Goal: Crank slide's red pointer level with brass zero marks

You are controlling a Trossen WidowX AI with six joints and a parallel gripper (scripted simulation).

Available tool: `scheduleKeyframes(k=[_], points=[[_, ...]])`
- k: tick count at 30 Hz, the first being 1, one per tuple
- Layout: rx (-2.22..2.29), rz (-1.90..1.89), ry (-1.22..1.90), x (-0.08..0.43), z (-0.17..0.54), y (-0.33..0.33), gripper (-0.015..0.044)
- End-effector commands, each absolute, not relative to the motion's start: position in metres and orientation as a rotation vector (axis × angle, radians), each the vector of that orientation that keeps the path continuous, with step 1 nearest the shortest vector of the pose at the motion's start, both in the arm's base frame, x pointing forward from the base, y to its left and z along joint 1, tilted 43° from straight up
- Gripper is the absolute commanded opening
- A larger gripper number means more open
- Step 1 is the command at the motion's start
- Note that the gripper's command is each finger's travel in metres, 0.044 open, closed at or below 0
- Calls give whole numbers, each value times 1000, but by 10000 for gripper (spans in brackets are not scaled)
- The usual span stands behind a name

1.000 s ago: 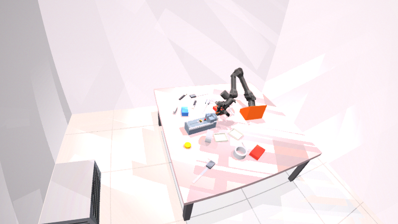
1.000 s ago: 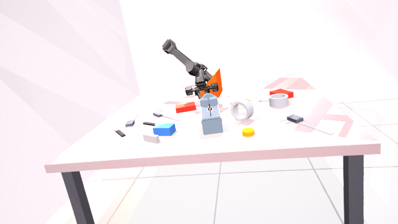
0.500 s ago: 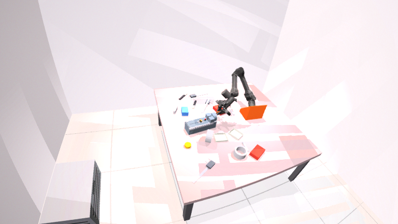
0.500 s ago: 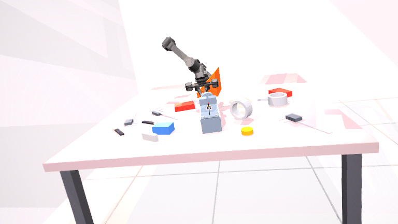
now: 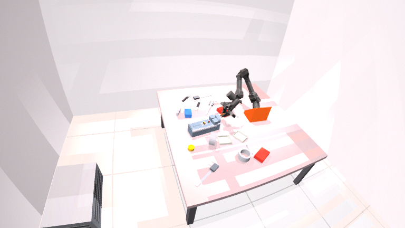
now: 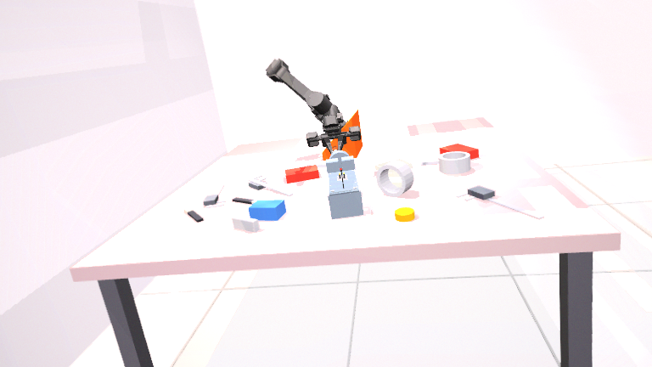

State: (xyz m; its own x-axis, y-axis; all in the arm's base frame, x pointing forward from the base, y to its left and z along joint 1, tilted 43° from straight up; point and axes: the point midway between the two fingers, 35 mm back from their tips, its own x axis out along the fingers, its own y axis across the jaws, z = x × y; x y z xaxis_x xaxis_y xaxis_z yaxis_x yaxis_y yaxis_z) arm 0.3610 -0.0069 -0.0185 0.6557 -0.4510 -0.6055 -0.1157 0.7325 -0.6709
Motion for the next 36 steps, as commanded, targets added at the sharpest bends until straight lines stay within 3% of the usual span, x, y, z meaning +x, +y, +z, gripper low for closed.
scheduleKeyframes(k=[1,36], points=[[-749,-191,850,360,-22,2,0],[-749,-191,850,358,-32,9,0]])
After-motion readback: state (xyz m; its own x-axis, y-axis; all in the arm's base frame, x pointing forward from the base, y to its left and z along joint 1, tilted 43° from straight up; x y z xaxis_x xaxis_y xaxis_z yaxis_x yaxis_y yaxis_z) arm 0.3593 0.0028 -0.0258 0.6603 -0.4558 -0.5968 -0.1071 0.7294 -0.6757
